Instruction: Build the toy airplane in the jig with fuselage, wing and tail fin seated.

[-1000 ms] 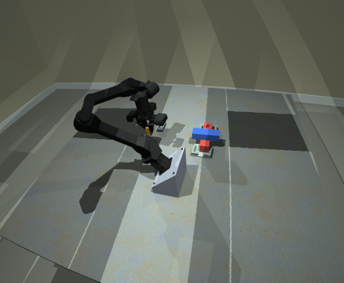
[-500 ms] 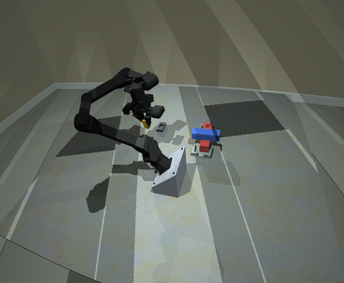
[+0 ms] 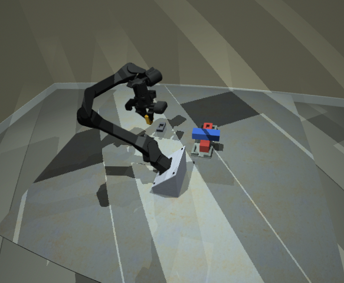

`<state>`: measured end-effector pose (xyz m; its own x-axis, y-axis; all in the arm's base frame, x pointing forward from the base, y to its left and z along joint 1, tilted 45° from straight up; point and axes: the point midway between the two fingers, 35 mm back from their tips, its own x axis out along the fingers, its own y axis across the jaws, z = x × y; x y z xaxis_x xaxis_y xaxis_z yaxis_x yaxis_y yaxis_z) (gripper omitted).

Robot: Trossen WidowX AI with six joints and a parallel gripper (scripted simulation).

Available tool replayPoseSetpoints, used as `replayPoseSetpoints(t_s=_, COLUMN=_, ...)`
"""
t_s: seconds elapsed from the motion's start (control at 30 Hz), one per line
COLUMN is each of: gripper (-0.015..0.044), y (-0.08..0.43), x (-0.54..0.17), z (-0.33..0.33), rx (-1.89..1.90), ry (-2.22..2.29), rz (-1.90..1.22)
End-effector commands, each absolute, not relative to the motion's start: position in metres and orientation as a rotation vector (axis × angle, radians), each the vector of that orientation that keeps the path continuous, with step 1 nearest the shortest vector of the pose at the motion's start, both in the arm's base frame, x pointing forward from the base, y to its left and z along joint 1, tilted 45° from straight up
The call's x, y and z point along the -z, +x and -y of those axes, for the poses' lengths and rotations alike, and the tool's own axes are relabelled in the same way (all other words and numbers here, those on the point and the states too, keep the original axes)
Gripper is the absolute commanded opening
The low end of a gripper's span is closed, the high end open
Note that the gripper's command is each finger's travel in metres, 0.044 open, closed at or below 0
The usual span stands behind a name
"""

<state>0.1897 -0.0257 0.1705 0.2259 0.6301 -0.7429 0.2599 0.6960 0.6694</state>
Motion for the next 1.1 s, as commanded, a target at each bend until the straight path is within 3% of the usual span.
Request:
replayPoseSetpoints(t_s=0.0, gripper=0.0000, y=0.198, x=-0.169, z=0.035, rx=-0.301, ry=0.804, rz=-1.353)
replayPoseSetpoints(t_s=1.07, gripper=0.0000, y=0.249, x=-0.130, z=0.093, rx=-0.346, ry=0.773, rz=-1.365)
